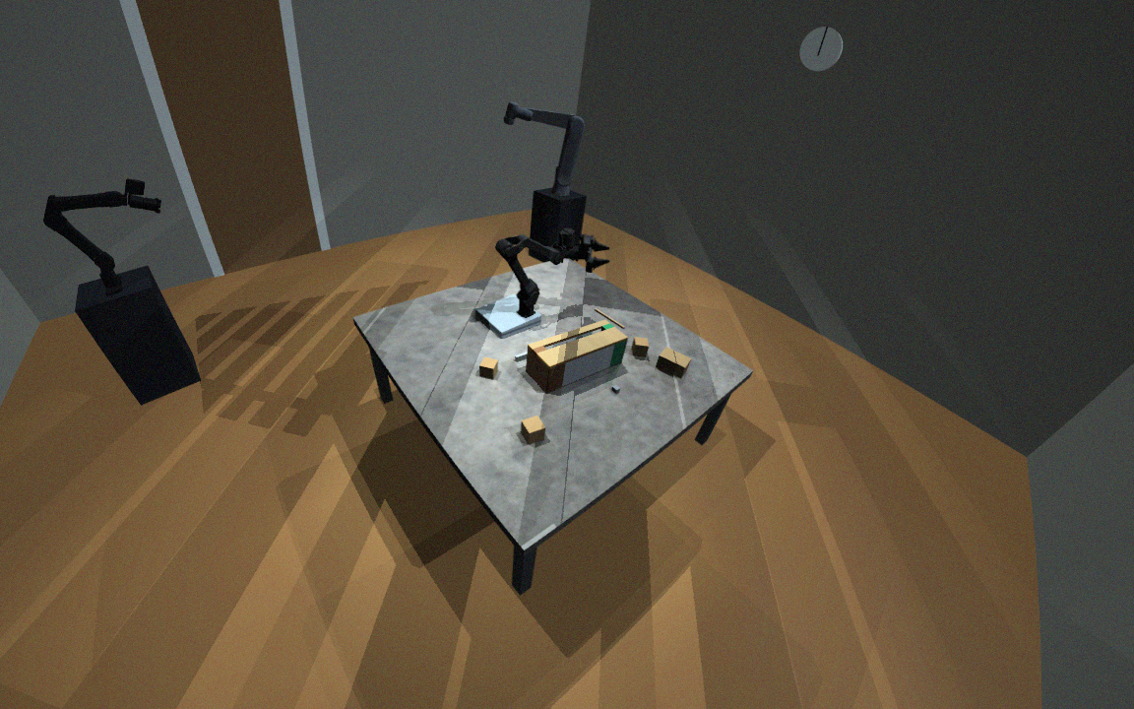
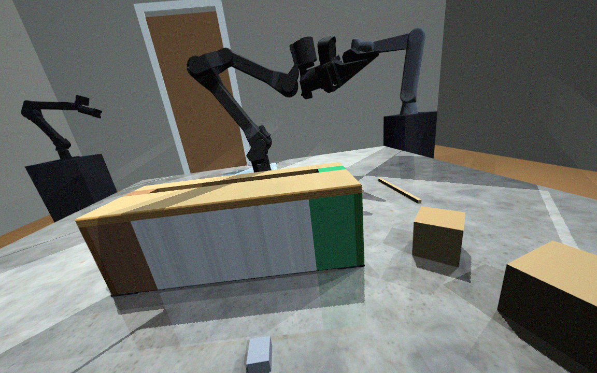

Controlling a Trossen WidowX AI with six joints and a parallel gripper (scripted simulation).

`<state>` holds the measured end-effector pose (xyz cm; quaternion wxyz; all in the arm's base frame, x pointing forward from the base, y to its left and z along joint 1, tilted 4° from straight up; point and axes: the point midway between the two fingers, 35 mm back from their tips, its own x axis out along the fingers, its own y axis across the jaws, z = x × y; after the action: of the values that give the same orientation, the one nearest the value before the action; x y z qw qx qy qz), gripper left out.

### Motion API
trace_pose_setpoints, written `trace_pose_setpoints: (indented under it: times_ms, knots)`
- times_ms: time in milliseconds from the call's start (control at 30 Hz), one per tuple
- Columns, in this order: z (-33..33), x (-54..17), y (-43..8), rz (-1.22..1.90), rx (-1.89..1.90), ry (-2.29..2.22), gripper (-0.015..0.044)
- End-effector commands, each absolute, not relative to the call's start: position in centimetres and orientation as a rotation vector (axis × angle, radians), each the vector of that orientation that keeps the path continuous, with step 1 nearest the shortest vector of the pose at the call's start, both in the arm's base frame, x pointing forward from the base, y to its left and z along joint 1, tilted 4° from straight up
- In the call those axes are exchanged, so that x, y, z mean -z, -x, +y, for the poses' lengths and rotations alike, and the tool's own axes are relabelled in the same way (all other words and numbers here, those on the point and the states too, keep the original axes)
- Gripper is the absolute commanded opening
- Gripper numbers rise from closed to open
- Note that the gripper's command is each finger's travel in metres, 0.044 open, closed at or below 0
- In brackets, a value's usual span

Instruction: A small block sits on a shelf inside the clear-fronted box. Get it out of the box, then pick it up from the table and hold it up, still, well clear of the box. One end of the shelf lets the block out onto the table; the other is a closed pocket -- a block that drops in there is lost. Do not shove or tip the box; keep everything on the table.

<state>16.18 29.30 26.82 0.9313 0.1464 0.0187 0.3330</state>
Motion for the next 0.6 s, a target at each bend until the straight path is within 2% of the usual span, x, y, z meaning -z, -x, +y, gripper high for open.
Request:
trace_pose_setpoints:
  times_ms: [0, 133, 300, 567]
  knots:
    - [29.3, -26.8, -16.3, 0.04, -0.68, -0.299, 0.04]
    - [29.1, -26.1, -18.5, 0.089, -0.634, -0.276, 0.04]
    - [27.4, -24.2, -24.1, 0.233, -0.502, -0.246, 0.04]
    - [19.5, -21.4, -32.6, 0.445, -0.215, -0.283, 0.04]
